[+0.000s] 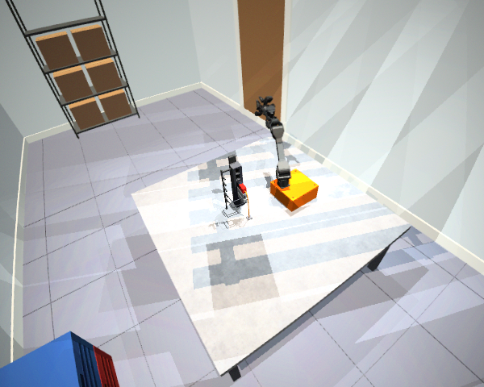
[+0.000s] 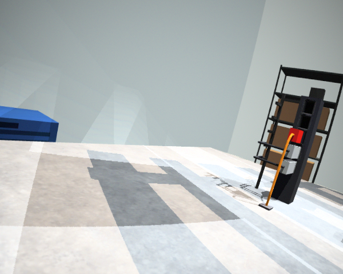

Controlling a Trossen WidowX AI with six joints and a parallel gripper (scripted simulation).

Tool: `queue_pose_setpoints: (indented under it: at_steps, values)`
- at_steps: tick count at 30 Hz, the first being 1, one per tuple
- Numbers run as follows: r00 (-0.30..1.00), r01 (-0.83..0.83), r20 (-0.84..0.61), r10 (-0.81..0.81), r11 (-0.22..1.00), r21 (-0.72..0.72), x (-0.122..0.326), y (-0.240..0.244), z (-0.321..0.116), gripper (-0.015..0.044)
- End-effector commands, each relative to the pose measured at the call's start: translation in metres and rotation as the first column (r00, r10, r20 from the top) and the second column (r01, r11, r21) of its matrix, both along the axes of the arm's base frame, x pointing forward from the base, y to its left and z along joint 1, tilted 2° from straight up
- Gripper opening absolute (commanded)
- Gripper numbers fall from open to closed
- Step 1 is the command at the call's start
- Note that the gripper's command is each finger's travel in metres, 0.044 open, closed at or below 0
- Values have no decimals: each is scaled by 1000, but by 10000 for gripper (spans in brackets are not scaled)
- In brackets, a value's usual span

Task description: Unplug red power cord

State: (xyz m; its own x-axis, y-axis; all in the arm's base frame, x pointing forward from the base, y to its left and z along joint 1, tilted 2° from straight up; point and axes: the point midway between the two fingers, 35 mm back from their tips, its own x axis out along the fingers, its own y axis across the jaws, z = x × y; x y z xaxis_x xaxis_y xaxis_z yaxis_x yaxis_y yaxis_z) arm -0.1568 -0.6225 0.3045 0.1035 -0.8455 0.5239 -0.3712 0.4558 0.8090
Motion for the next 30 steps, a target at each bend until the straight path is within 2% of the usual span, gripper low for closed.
queue_pose_setpoints:
  at_steps: [1, 8, 15, 22, 30]
  values:
    - [994, -5, -106, 10, 999, 52, 64, -15, 3, 160]
    - [942, -36, -328, 77, 991, 130, 190, -21, 5, 160]
    - [814, -81, -556, 168, 981, 178, 314, 4, 3, 160]
    - [601, -150, -760, 246, 969, 195, 426, 58, -2, 160]
    - [265, -278, -928, 260, 943, 185, 534, 152, -12, 160]
